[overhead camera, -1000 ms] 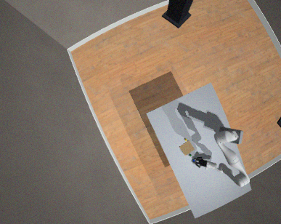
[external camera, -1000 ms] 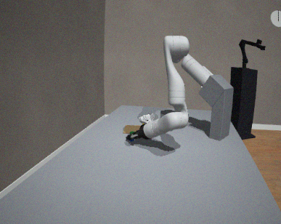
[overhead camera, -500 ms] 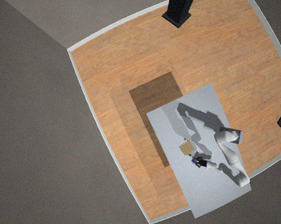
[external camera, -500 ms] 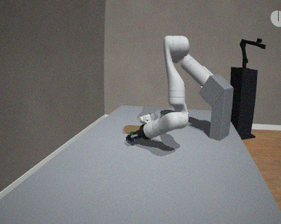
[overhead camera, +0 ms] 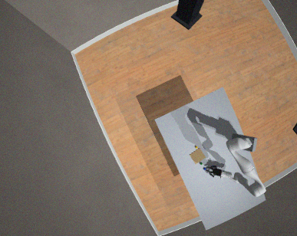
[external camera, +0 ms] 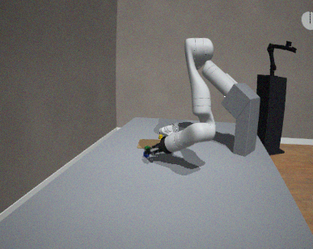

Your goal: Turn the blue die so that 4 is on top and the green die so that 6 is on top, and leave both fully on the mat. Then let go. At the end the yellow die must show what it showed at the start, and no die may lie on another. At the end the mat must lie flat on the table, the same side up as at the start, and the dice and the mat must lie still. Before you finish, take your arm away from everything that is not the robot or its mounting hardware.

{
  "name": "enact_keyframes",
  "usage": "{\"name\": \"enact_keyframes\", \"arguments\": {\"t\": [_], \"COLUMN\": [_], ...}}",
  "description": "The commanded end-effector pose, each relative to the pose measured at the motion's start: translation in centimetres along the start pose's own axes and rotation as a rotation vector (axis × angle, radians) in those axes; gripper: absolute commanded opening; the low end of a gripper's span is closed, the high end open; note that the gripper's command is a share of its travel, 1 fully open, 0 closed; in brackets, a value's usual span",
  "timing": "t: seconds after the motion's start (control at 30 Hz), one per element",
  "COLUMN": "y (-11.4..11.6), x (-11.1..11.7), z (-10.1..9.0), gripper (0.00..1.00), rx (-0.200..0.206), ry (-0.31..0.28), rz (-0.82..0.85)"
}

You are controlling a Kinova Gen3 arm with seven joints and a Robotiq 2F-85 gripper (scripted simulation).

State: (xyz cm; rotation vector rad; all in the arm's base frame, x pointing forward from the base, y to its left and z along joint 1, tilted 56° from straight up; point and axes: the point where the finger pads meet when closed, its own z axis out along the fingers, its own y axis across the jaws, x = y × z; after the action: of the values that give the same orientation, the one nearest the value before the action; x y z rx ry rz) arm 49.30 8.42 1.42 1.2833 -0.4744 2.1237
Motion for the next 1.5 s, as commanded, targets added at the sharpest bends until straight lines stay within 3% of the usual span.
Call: {"name": "enact_keyframes", "arguments": {"t": [0.0,0.47,1.03,1.47], "y": [-0.5,-0.5,-0.4,-0.5], "x": [0.1,0.3,5.0,5.5], "z": [-1.3,-2.4,-4.9,-4.9], "gripper": [0.35,0.35,0.35,0.35], "rx": [0.012,0.012,0.012,0.007], "ry": [-0.003,-0.003,-0.003,-0.019], "rz": [0.008,0.008,0.008,0.005]}}
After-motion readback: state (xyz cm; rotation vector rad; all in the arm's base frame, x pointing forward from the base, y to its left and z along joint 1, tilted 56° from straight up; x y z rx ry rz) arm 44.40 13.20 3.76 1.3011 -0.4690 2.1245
